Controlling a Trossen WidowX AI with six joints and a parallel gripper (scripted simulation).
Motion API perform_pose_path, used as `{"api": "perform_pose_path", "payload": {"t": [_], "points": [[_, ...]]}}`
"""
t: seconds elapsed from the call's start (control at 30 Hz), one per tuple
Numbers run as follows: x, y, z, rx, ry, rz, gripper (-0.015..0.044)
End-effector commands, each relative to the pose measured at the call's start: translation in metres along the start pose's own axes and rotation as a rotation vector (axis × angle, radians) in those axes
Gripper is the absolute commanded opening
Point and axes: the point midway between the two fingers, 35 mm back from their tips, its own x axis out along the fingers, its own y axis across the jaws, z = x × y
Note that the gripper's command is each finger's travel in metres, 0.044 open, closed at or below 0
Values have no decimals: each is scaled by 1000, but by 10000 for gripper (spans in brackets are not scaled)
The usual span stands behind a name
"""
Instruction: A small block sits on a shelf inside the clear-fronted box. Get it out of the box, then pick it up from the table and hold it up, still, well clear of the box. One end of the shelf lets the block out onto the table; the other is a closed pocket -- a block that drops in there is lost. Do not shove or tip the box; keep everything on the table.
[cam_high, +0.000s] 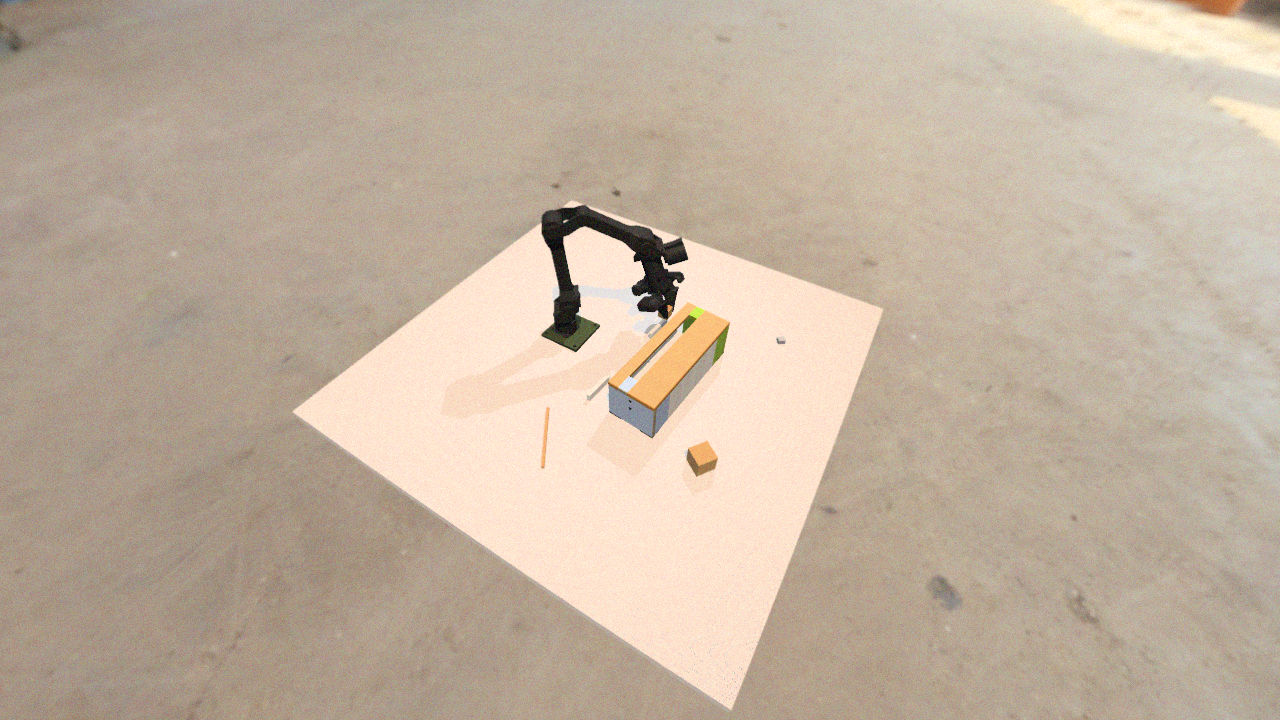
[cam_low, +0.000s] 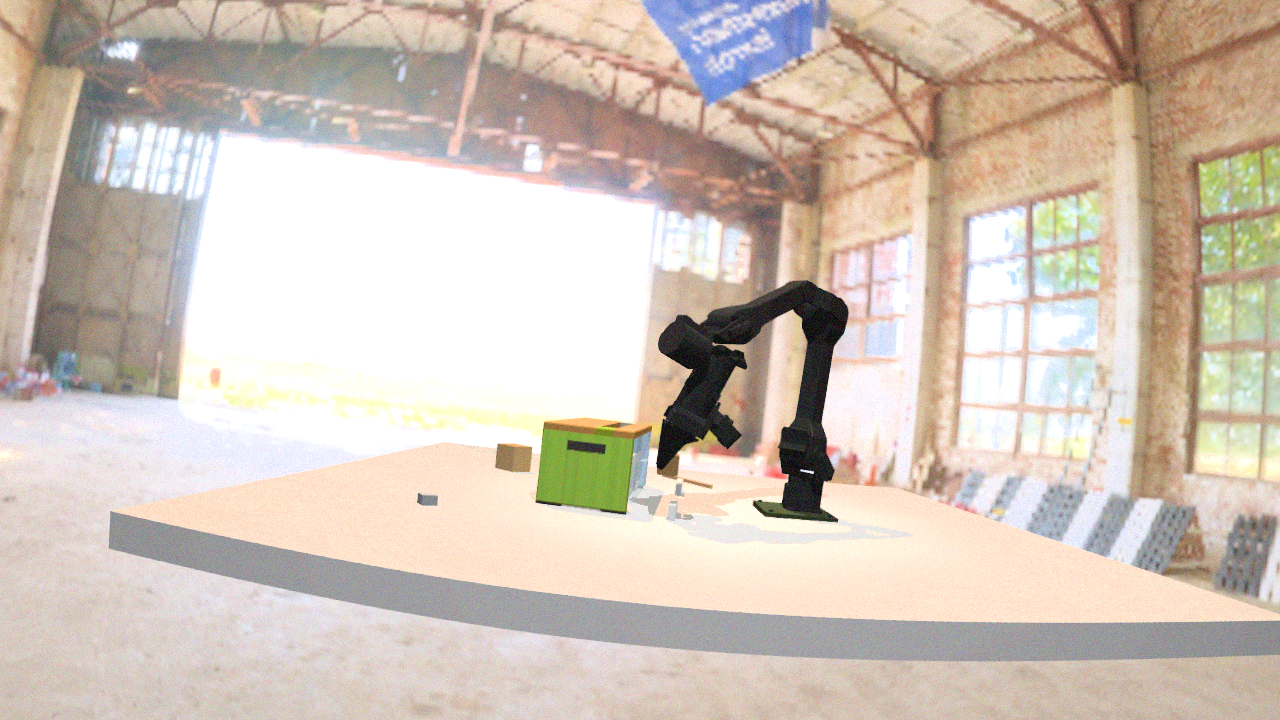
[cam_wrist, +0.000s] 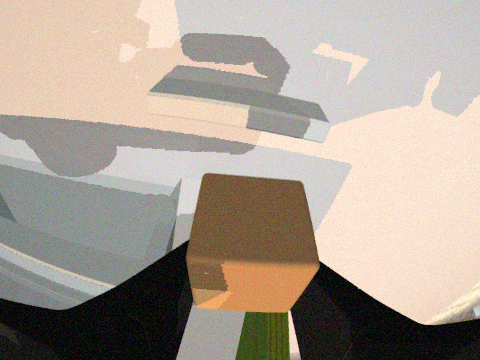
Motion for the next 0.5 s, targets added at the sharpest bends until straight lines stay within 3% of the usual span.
{"api": "perform_pose_path", "payload": {"t": [0.0, 0.47], "points": [[-23, 2, -7, -79, 24, -48, 0], [-88, 24, 0, -420, 90, -173, 0]]}}
